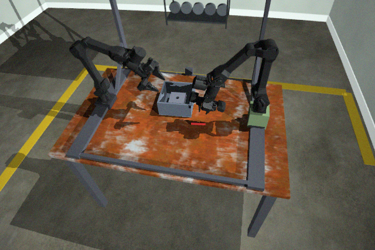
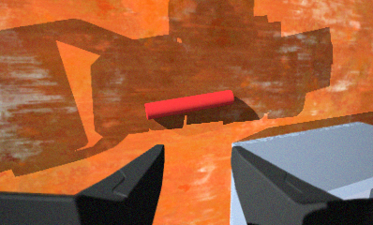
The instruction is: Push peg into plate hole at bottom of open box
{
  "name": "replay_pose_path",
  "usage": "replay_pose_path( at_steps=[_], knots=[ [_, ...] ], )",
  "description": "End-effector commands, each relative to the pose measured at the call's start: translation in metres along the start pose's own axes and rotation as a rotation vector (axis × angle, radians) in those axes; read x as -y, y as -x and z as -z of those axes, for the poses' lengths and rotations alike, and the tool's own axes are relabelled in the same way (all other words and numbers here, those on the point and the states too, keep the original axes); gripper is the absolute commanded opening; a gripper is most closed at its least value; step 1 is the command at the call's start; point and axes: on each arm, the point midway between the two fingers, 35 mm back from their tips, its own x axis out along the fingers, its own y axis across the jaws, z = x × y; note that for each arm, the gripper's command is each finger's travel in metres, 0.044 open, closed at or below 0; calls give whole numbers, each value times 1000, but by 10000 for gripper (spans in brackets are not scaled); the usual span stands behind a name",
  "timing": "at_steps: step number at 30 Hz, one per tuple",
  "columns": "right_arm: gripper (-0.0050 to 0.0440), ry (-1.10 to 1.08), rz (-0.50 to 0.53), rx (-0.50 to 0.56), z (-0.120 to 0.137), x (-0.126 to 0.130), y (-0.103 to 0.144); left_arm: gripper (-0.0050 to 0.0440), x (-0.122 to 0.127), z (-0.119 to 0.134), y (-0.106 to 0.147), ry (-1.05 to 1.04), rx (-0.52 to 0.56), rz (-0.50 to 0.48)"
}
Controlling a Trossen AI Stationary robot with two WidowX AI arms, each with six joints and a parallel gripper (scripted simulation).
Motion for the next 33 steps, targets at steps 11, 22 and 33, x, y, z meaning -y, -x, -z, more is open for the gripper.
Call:
replay_pose_path(
  at_steps=[11, 22, 33],
  knots=[
    [440, -27, 34, 136, -7, 15, 27, 170, -10, -2, -16, 714, -10, -36],
    [440, -28, 37, 144, -7, 16, 28, 170, -16, -3, -26, 1219, -18, -57],
    [440, -29, 37, 142, -7, 16, 27, 170, -21, -4, -34, 1640, -24, -75]
  ],
)
